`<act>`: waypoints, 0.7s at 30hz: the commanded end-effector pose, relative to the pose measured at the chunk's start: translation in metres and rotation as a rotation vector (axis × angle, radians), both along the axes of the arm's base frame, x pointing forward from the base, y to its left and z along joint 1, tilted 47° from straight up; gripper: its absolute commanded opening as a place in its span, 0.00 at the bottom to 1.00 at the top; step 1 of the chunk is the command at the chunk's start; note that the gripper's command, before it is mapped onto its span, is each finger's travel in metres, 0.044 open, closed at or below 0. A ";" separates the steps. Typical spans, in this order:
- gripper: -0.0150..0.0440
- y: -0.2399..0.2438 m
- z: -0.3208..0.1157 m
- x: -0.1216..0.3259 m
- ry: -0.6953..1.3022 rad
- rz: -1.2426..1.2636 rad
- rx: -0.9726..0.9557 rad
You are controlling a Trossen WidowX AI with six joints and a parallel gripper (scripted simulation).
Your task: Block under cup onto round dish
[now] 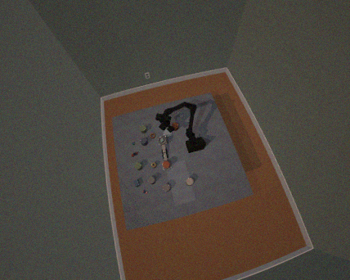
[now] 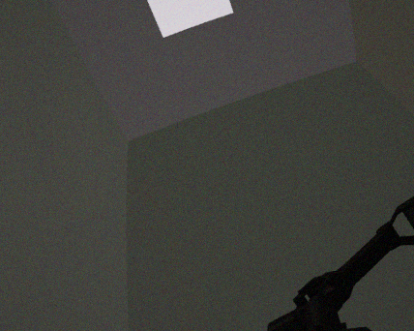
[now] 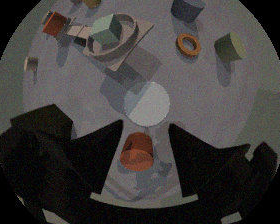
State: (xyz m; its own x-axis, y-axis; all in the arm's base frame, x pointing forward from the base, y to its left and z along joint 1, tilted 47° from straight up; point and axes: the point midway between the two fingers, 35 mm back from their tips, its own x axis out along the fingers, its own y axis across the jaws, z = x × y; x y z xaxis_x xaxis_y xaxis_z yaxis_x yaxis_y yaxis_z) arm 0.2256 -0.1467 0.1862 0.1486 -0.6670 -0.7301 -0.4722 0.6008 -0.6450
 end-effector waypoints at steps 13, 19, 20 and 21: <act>0.69 0.039 -0.016 0.047 -0.361 -0.401 0.119; 0.69 0.061 -0.028 0.067 -0.450 -0.505 0.196; 0.69 0.063 -0.029 0.068 -0.463 -0.523 0.198; 0.69 0.064 -0.030 0.068 -0.476 -0.544 0.197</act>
State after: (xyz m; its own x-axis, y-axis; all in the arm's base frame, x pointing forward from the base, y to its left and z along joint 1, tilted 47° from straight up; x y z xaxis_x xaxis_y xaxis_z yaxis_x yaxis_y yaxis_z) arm 0.2863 -0.0919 0.1605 0.1662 -0.6105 -0.7744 0.1449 0.7919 -0.5932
